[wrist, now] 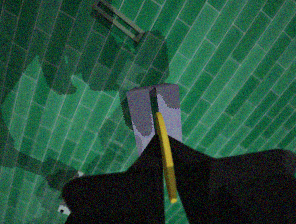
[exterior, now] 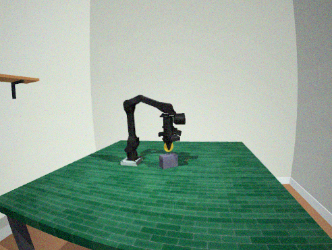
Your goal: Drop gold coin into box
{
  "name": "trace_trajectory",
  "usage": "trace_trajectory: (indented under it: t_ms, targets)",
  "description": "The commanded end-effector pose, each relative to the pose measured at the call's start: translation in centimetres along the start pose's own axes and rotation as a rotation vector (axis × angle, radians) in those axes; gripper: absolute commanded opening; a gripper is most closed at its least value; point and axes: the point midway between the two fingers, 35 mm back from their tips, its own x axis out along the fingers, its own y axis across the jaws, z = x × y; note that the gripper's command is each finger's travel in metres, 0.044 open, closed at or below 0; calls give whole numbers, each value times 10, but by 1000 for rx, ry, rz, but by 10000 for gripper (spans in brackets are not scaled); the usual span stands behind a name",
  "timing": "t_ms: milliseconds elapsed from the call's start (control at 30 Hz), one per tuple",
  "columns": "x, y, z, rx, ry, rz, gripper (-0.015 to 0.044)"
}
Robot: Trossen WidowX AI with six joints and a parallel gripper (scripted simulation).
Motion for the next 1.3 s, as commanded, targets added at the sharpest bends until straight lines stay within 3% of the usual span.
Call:
trace_trajectory:
  t_ms: [0,1267]
  targets:
    - [0,0,-2,1,0,0,0]
    - [9,1,-5,3,0,1,0]
